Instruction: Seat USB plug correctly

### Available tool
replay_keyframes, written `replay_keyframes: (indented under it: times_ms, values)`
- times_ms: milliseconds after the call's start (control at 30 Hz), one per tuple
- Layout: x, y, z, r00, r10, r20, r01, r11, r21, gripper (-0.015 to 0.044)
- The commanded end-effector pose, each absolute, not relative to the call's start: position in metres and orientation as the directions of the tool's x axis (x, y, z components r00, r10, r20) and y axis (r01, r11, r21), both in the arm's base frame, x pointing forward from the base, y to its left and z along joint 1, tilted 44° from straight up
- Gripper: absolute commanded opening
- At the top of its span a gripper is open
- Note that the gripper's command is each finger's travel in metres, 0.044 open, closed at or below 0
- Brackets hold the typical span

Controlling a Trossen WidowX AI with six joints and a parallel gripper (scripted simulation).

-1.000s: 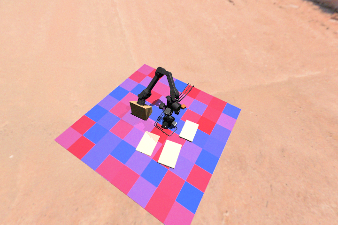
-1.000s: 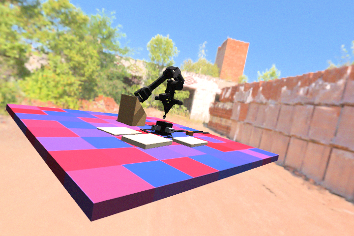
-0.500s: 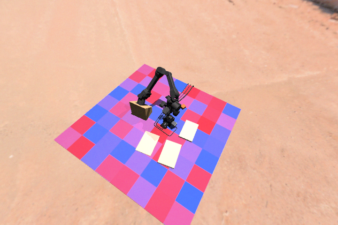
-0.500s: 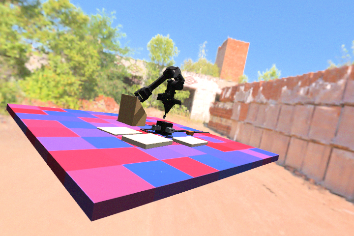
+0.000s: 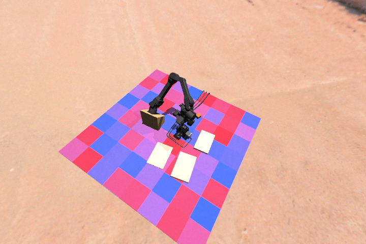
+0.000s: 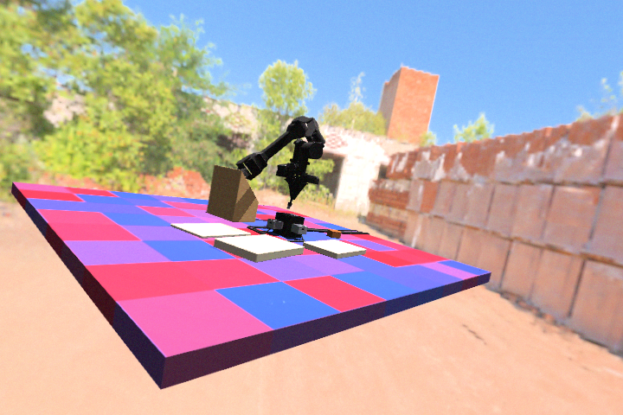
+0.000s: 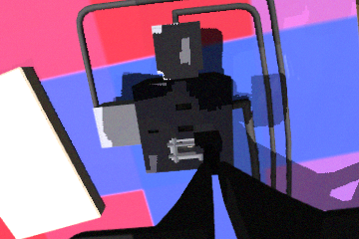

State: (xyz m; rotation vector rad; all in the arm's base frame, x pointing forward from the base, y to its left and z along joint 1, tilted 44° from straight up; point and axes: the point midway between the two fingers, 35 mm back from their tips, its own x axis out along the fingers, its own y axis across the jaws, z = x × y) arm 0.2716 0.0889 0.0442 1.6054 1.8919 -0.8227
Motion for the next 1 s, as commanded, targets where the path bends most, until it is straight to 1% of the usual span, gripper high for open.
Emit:
replay_keyframes:
  times_ms: [0,967]
  values:
    - [0.2725,0.0898,0.0444,-0.16,0.676,-0.72,0.987,0.111,-0.114,0.0]
    - [0.2754,0.0952,0.0445,-0.159,0.702,-0.694,0.987,0.11,-0.115,0.0]
